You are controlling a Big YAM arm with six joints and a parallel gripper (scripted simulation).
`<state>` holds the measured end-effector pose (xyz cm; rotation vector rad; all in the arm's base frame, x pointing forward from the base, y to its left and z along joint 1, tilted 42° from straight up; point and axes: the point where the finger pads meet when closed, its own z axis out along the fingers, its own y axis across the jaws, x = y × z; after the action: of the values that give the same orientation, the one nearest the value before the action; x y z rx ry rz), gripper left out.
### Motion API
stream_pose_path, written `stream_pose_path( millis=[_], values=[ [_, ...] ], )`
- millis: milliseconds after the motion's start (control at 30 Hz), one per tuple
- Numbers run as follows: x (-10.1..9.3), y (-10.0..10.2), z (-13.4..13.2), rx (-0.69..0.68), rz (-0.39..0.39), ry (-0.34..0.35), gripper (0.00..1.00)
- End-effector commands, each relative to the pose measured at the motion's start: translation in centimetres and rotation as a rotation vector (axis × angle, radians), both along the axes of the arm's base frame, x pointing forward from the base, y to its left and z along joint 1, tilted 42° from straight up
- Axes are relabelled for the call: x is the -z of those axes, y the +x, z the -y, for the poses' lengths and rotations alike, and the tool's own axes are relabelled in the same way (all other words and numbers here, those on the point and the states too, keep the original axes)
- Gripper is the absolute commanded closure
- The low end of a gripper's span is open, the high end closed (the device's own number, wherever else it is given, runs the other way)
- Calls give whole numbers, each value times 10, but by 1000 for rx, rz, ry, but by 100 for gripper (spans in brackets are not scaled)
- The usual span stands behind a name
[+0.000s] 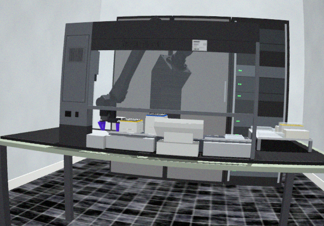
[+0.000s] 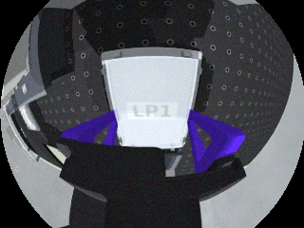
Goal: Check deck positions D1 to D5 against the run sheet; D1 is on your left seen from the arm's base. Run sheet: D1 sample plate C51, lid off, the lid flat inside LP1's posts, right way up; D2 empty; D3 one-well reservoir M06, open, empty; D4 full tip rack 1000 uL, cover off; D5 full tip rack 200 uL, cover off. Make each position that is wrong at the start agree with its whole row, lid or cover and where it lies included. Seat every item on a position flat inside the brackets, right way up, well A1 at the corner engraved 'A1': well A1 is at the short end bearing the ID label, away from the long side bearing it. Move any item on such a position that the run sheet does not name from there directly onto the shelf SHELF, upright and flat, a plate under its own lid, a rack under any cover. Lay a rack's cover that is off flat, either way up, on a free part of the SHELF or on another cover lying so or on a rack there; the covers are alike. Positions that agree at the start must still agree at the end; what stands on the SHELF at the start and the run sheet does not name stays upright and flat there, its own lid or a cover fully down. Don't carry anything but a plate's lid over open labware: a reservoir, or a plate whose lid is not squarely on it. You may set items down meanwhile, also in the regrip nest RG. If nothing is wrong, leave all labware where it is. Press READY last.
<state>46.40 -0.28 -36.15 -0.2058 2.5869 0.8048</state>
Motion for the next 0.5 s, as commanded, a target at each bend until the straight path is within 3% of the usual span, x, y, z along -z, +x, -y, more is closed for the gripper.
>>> stream_pose_path(
  millis=[0,400,433,467],
  values=[
    [-3,2,3,9,6,-2,100],
    [-3,2,3,9,6,-2,100],
    [-3,2,3,9,6,-2,0],
    [-3,2,3,9,6,-2,0]
  ],
)
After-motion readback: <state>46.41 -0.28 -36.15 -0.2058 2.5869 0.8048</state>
